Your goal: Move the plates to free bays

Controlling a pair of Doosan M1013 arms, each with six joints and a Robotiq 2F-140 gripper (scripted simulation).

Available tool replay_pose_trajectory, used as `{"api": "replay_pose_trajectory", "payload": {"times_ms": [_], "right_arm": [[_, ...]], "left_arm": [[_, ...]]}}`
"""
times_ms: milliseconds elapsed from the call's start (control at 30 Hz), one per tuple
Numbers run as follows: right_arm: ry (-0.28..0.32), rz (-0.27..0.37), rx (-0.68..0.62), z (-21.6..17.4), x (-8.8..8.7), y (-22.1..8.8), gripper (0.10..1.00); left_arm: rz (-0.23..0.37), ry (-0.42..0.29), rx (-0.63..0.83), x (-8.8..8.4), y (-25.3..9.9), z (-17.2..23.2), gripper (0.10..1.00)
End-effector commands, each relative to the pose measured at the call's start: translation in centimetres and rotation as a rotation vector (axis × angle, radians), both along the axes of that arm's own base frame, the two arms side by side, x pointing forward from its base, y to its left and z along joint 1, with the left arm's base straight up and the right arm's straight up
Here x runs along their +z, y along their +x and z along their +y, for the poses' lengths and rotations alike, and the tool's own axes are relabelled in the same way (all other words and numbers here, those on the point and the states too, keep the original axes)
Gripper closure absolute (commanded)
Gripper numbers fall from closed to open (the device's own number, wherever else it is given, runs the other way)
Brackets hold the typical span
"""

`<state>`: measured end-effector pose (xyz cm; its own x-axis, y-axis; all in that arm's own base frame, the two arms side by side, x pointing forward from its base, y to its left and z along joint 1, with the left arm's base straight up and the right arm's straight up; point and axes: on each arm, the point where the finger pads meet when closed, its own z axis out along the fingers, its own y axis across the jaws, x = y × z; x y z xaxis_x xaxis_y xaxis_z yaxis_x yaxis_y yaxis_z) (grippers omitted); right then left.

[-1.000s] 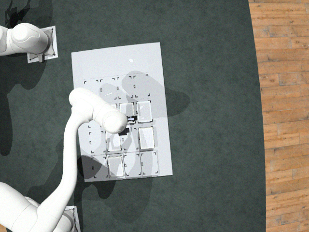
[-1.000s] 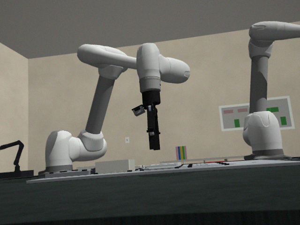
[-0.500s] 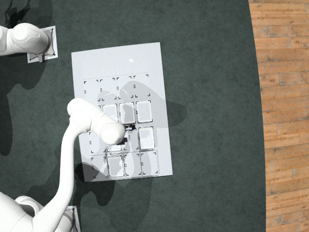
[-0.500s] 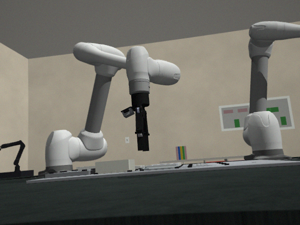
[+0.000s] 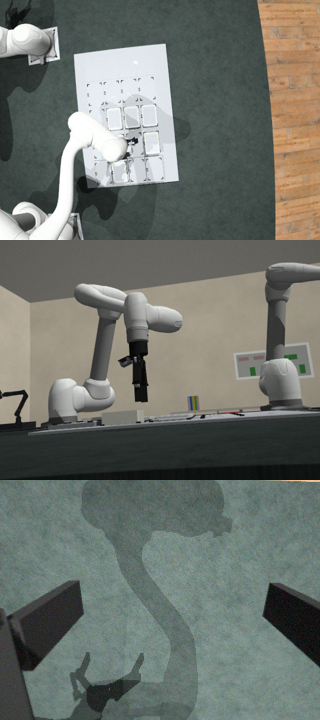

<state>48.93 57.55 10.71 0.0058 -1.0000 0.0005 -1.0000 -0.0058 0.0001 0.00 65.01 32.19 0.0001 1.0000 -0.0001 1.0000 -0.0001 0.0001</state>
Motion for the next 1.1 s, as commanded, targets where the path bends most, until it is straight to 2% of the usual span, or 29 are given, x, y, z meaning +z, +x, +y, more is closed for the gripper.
{"api": "replay_pose_trajectory", "payload": {"times_ms": [0, 1067], "right_arm": [[0.002, -0.001, 0.000, -1.1, 0.1, -0.3, 0.400], [0.002, -0.001, 0.000, -11.8, 0.1, -3.8, 0.400]], "left_arm": [[0.000, 0.002, 0.000, 0.1, 0.0, 0.0, 0.098], [0.000, 0.002, 0.000, 0.1, 0.0, 0.0, 0.098]]}}
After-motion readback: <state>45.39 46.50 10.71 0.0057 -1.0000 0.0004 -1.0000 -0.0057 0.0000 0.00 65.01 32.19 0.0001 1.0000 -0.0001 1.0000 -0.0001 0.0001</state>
